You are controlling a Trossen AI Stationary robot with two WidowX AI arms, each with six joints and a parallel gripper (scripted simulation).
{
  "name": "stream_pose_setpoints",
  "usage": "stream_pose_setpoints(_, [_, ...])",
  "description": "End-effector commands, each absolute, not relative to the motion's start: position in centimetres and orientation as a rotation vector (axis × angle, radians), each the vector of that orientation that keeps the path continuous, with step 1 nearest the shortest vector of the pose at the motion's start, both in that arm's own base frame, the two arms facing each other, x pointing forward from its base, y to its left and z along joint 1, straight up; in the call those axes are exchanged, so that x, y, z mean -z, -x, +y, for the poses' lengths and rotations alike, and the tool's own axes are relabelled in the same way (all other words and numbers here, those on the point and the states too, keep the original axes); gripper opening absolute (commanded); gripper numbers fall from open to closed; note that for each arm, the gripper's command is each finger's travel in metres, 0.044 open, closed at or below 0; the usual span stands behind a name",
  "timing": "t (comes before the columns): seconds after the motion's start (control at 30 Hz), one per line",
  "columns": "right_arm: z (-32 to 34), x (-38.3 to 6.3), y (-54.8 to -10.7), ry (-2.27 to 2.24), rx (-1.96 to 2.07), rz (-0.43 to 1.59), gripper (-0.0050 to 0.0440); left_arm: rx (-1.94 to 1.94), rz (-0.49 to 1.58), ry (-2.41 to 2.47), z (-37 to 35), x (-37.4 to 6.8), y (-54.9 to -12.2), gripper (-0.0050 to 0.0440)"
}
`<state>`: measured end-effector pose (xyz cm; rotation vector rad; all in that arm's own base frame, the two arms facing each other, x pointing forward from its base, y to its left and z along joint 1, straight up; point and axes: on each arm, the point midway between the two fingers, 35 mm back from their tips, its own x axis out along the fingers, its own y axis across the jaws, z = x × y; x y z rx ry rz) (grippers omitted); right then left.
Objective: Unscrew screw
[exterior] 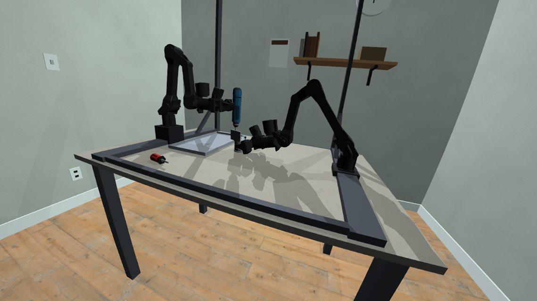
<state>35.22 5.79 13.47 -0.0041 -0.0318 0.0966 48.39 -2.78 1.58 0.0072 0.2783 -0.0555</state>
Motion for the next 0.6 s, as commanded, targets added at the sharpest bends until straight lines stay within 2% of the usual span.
stream_pose_setpoints(0.0, [5.6,-12.9,-35.1,0.01,-0.092,-0.025,0.0161,0.057,0.252,-0.007,-2.8,-2.7,-48.7,0.0243])
stream_pose_setpoints(0.57, [5.7,-11.7,-35.4,0.001,-0.091,-0.004,0.0161,0.057,0.252,-0.007,-2.8,-2.7,-48.7,0.0243])
